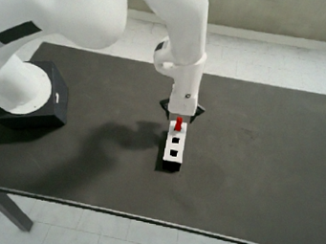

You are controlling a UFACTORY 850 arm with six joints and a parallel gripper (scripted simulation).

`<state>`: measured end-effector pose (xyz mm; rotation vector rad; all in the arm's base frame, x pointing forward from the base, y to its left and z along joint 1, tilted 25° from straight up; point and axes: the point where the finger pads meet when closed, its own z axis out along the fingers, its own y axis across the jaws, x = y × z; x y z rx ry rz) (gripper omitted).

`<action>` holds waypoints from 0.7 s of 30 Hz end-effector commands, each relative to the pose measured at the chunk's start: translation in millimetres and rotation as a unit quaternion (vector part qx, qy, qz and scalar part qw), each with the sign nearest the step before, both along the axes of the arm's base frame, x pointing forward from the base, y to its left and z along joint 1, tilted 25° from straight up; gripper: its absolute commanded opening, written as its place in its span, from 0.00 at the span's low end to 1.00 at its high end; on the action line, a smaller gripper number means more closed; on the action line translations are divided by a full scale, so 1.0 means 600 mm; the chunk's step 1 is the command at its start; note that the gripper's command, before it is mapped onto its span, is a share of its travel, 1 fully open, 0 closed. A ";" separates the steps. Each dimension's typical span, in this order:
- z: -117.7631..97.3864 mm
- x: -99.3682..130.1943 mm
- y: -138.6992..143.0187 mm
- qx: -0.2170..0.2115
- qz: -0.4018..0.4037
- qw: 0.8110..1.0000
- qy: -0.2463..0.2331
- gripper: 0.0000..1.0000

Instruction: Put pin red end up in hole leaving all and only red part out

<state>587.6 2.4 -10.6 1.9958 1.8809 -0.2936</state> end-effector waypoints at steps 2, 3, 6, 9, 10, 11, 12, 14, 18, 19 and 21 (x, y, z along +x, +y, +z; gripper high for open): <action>0.003 0.001 0.001 0.000 0.000 1.000 -0.001 1.00; 0.003 0.001 0.001 0.000 0.000 1.000 -0.001 1.00; 0.003 0.001 0.001 0.000 0.000 1.000 -0.001 1.00; 0.020 -0.001 0.009 0.000 0.000 1.000 -0.001 1.00; 0.020 -0.001 0.009 0.000 0.000 1.000 -0.001 1.00; 0.020 -0.001 0.009 0.000 0.000 1.000 -0.001 1.00; 0.020 -0.001 0.009 0.000 0.000 1.000 -0.001 1.00; 0.020 -0.001 0.009 0.000 0.000 1.000 -0.001 1.00; 0.020 -0.001 0.009 0.000 0.000 1.000 -0.001 1.00; 0.020 -0.001 0.009 0.000 0.000 1.000 -0.001 1.00; 0.020 -0.001 0.009 0.000 0.000 1.000 -0.001 1.00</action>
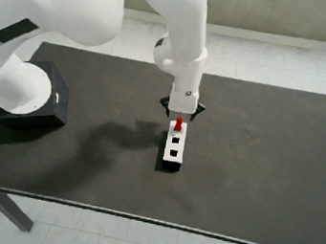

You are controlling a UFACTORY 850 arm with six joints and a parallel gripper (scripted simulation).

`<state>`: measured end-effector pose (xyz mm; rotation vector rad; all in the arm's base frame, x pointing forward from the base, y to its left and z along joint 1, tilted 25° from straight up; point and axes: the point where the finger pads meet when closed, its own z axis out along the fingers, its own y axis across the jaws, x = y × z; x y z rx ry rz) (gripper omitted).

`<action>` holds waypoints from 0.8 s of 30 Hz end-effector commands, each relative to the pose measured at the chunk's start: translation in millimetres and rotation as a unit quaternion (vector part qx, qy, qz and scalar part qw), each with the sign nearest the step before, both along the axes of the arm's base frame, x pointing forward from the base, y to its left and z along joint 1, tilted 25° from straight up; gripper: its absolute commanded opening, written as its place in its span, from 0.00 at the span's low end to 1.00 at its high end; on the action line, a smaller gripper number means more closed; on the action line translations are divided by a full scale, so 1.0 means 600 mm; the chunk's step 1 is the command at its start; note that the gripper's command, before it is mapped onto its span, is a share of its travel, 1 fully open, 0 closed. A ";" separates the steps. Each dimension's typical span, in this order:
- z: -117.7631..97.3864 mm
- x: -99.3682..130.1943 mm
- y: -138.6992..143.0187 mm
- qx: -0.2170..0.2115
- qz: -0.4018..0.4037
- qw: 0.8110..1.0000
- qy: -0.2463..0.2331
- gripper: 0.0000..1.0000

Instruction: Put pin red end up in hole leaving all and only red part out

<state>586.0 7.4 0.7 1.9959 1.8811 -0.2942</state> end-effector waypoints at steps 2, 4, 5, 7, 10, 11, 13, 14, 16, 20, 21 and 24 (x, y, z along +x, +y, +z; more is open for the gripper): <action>0.002 0.001 0.001 0.000 0.000 1.000 -0.001 1.00; 0.022 -0.001 0.010 0.000 0.000 1.000 -0.001 1.00; 0.022 -0.001 0.010 0.000 0.000 1.000 -0.001 1.00; 0.022 -0.001 0.010 0.000 0.000 1.000 -0.001 1.00; 0.022 -0.001 0.010 0.000 0.000 1.000 -0.001 1.00; 0.022 -0.001 0.010 0.000 0.000 1.000 -0.001 1.00; 0.022 -0.001 0.010 0.000 0.000 1.000 -0.001 1.00; 0.022 -0.001 0.010 0.000 0.000 1.000 -0.001 1.00; 0.022 -0.001 0.010 0.000 0.000 1.000 -0.001 1.00; 0.022 -0.001 0.010 0.000 0.000 1.000 -0.001 1.00; 0.097 -0.010 0.044 0.001 0.000 1.000 -0.002 1.00; 0.097 -0.010 0.044 0.001 0.000 1.000 -0.002 1.00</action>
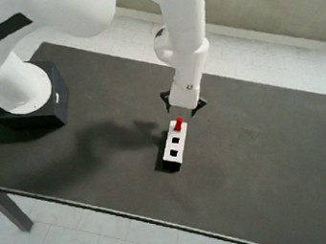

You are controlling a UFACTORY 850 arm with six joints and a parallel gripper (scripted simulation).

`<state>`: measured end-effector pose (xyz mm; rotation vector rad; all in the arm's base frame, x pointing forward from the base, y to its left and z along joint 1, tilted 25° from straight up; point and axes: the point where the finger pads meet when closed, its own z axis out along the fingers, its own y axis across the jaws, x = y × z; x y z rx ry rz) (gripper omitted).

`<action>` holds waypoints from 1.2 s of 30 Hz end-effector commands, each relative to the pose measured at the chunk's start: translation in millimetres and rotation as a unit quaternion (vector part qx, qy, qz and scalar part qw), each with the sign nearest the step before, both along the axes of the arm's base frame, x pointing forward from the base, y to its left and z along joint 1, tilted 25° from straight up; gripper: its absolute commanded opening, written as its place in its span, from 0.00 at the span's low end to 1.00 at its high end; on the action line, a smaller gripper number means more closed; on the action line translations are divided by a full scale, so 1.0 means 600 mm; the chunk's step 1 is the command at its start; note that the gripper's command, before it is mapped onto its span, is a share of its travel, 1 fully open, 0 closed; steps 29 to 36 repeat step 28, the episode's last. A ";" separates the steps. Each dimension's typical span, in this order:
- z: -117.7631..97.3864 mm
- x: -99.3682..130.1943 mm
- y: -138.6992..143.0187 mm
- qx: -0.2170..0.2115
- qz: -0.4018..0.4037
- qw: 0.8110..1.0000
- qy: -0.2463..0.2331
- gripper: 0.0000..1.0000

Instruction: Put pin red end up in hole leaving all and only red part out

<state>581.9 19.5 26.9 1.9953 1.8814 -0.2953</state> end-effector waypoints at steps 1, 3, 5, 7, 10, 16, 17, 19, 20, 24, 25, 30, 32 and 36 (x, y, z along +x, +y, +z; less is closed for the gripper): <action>0.054 -0.003 0.024 0.001 0.000 1.000 -0.002 1.00; 0.054 -0.003 0.024 0.001 0.000 1.000 -0.002 1.00; 0.054 -0.003 0.024 0.001 0.000 1.000 -0.002 1.00; 0.054 -0.003 0.024 0.001 0.000 1.000 -0.002 1.00; 0.054 -0.003 0.024 0.001 0.000 1.000 -0.002 1.00; 0.134 -0.092 0.020 0.000 0.001 1.000 -0.001 1.00; 0.140 -0.099 0.020 0.000 0.001 1.000 -0.001 1.00; 0.162 -0.123 0.018 0.000 0.001 1.000 -0.001 1.00; 0.174 -0.136 0.018 0.000 0.001 1.000 -0.001 1.00; 0.218 -0.183 0.016 0.000 0.001 1.000 -0.001 1.00; 0.222 -0.187 0.016 0.000 0.001 1.000 -0.001 1.00; 0.222 -0.187 0.016 0.000 0.001 1.000 -0.001 1.00; 0.222 -0.187 0.016 0.000 0.001 1.000 -0.001 1.00; 0.222 -0.187 0.016 0.000 0.001 1.000 -0.001 1.00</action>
